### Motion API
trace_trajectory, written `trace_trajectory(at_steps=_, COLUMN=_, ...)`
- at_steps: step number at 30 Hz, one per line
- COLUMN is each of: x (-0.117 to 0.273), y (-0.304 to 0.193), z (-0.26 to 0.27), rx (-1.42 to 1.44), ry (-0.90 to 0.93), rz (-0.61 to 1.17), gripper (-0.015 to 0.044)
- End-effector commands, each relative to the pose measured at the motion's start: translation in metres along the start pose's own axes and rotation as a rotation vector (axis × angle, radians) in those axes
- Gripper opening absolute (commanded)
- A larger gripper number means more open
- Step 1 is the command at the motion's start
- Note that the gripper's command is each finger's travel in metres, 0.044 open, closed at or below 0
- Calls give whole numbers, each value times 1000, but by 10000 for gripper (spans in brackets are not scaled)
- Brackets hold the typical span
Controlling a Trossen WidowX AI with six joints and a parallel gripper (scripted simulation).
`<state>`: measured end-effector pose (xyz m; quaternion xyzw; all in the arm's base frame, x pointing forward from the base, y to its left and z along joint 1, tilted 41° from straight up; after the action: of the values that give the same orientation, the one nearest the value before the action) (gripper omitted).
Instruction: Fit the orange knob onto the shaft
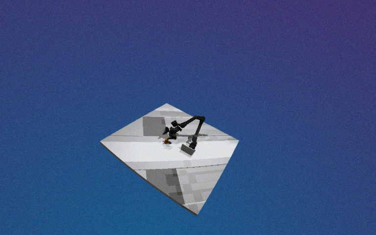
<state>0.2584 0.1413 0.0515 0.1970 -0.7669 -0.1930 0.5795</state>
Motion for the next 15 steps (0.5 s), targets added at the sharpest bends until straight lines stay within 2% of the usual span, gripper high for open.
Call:
trace_trajectory(at_steps=1, x=7, y=13, z=0, rx=-12, ry=-8, rz=7, gripper=440)
trace_trajectory(at_steps=5, x=4, y=15, z=-2, rx=-31, ry=11, rz=44, gripper=440)
trace_trajectory(at_steps=15, x=-28, y=47, z=-5, rx=-172, ry=165, rz=664, gripper=440)
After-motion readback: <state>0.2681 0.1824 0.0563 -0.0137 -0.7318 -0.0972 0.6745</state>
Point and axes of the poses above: the point midway between the two fingers, 35 mm back from their tips, its own x axis back along the fingers, its own z axis across the jaws, y = z × x, the point moved 6 cm from there along x, back along the fingers, and after that the axes turned 3 degrees about x, right-handed, at the moved point
